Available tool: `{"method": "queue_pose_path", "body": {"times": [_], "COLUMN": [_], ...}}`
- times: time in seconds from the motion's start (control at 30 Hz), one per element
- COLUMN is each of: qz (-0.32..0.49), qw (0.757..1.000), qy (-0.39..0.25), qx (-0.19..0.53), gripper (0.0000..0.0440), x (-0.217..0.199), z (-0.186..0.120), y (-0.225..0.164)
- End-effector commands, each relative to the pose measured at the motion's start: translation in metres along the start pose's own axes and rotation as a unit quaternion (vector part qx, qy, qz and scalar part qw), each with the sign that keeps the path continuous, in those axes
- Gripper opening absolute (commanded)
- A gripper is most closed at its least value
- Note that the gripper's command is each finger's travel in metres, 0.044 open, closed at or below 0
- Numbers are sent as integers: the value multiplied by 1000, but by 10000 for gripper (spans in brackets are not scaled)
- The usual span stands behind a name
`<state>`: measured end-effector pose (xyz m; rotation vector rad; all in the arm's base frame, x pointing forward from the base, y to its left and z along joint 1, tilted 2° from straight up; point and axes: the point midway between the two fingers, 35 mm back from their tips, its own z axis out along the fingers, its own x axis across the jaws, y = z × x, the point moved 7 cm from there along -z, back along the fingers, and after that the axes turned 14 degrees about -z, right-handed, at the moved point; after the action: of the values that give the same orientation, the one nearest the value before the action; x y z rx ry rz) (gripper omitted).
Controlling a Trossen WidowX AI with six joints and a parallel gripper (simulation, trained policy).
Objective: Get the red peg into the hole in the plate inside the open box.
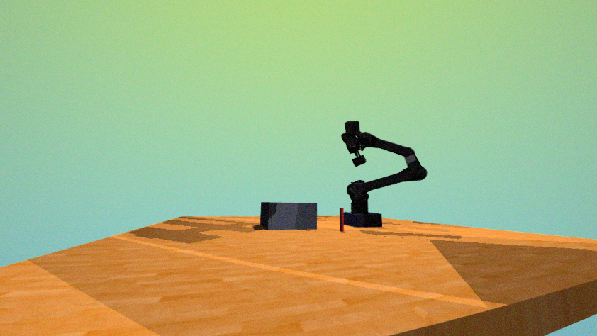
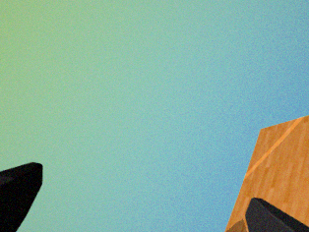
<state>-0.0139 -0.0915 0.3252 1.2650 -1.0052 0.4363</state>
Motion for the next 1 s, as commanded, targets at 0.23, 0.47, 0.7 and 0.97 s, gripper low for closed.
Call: {"method": "queue_pose_path", "body": {"times": [0.23,0.47,0.7,0.97], "qz": [-117,-194,-267,-343], "qw": [985,956,914,849], "qy": [47,87,130,180], "qx": [120,200,278,360], "gripper": [440,440,440,440], "x": [17,26,33,37], "z": [-3,-11,-25,-47], "y": [-32,-55,-76,-98]}}
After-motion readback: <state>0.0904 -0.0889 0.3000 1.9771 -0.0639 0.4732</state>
